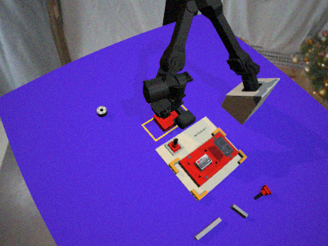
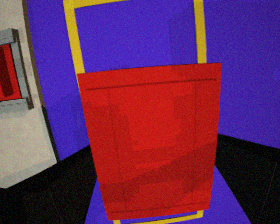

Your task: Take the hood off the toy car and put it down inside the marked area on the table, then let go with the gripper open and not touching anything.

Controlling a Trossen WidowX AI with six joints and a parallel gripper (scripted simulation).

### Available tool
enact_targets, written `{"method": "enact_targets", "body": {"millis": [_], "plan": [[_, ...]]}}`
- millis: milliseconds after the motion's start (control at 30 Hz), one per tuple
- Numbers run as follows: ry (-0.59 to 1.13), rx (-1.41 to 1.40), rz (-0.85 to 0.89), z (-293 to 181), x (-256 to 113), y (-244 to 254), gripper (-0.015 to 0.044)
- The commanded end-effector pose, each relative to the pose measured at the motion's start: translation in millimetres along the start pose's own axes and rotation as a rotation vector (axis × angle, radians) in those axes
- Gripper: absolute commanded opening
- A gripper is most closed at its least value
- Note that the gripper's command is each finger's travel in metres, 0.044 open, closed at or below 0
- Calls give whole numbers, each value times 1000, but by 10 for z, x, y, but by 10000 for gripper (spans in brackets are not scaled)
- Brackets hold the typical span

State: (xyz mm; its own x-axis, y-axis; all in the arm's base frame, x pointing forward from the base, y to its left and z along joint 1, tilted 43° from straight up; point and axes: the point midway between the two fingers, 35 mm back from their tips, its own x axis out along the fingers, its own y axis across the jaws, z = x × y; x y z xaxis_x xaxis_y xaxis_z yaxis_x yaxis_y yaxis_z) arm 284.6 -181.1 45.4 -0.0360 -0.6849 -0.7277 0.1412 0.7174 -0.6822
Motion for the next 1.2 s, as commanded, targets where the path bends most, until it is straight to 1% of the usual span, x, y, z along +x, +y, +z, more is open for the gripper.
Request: {"method": "enact_targets", "body": {"millis": [0, 33, 600, 700, 833, 900, 1167], "plan": [[-1, -3, 4, -1, 19, 7, 0], [-1, -3, 4, -1, 24, 7, 0], [0, 0, 0, 2, -9, 1, 440], [-1, 0, 3, 18, -170, 8, 440], [-2, 0, 5, 15, -571, 8, 440], [-2, -1, 4, 2, -694, 3, 440], [-3, -1, 4, 0, -711, 2, 440]]}}
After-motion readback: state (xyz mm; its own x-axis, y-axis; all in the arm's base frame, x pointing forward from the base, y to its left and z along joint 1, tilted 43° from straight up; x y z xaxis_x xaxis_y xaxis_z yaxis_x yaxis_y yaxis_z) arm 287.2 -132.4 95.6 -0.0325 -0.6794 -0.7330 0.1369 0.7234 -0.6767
